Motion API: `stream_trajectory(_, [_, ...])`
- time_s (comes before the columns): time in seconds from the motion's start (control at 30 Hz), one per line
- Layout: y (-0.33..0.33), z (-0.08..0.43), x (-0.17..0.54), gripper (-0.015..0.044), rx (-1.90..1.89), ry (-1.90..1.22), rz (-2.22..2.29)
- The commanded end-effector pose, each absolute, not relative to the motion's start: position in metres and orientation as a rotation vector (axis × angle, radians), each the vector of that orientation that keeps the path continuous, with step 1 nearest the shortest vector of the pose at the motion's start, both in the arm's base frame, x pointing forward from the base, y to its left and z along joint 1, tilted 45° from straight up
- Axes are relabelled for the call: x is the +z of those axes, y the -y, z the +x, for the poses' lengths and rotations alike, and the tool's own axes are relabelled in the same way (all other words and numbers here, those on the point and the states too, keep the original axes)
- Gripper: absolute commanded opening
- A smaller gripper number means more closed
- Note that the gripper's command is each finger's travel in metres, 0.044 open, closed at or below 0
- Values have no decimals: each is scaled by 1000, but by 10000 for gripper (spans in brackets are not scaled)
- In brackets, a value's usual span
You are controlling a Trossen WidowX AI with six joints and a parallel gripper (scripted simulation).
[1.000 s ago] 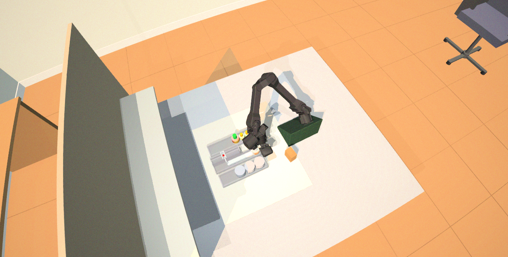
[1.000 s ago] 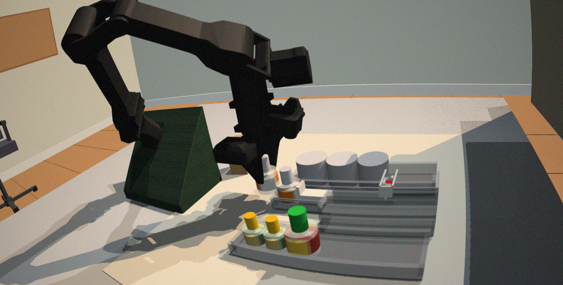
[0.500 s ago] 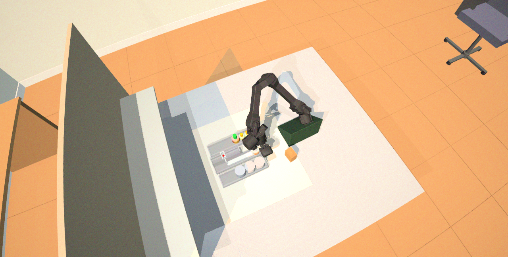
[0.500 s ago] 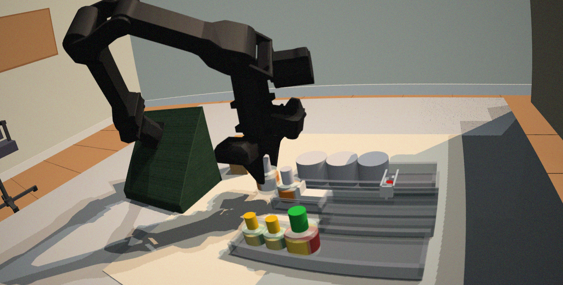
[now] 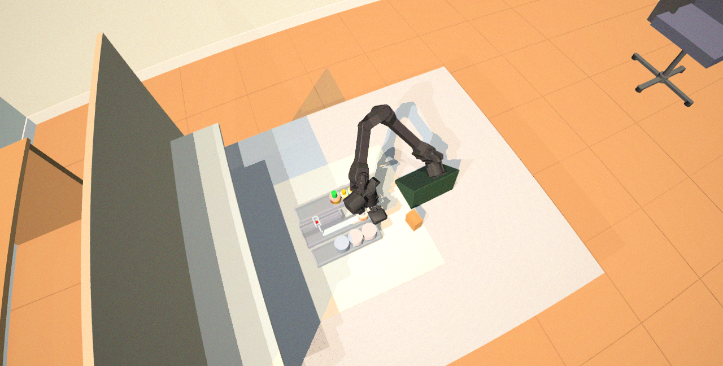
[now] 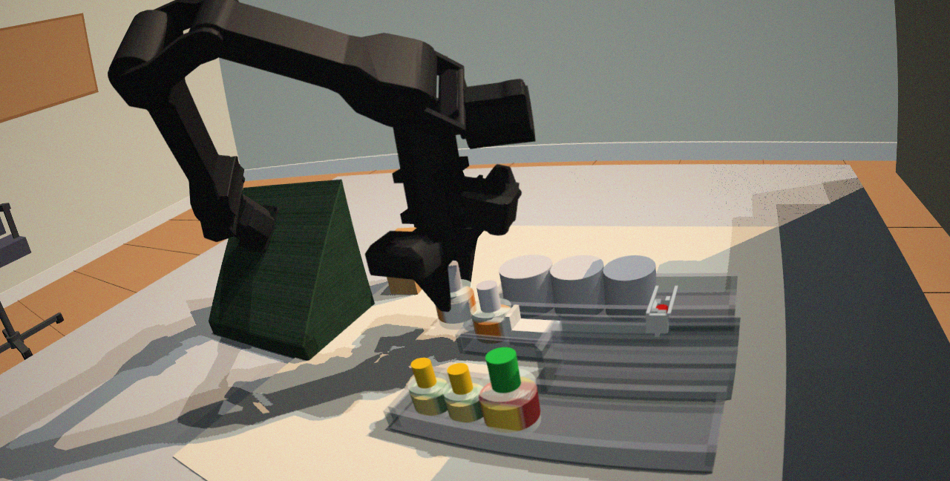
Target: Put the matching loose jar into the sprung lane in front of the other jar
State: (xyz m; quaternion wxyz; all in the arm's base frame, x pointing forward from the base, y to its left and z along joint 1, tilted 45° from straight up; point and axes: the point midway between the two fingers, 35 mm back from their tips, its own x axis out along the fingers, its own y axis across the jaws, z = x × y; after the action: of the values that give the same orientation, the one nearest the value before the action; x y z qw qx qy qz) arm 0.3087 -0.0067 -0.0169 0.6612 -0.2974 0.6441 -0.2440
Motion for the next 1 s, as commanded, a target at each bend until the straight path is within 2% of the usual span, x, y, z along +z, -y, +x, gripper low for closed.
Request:
stream_trajectory(0.0, [4, 320, -14, 0, -554, -1426, -661])
stream_trajectory(0.97, [3, 331, -12, 0, -554, -1426, -661])
